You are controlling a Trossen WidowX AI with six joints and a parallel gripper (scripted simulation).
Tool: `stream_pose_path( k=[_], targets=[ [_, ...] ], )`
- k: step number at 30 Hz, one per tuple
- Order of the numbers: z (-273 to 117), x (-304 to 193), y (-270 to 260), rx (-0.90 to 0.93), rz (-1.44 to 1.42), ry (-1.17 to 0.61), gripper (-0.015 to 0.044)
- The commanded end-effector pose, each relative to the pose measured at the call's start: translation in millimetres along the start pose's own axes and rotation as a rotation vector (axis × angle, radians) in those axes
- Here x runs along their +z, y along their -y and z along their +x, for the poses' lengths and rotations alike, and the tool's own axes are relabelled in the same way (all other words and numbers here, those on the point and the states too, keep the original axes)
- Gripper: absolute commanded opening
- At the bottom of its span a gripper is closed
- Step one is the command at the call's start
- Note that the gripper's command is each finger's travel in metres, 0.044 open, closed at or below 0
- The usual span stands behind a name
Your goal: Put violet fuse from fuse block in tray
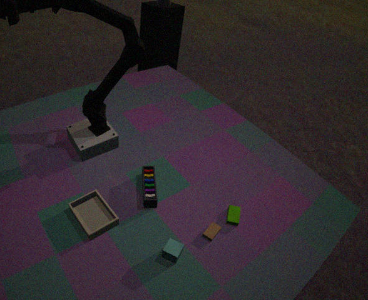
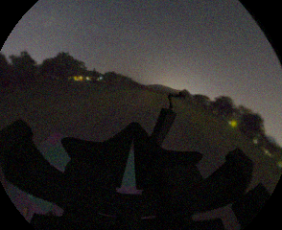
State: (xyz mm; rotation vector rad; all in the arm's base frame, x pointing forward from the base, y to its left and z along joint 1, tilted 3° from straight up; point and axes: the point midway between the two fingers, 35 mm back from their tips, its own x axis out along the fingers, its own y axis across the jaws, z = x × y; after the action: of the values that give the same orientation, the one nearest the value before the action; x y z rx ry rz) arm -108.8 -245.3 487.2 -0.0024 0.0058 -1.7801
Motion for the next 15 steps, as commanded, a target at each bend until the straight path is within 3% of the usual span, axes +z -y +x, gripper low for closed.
stream_pose_path(
  k=[1, 3, 10, 15],
  targets=[
    [1, -1, -1, 0.006, 0.008, -0.004, 0.0026],
    [12, -10, -13, 0.056, 0.075, -0.037, 0.0074],
    [53, -61, -91, 0.278, 0.387, -0.271, 0.0074],
    [58, -105, -152, 0.360, 0.520, -0.481, 0.0074]
  ],
)
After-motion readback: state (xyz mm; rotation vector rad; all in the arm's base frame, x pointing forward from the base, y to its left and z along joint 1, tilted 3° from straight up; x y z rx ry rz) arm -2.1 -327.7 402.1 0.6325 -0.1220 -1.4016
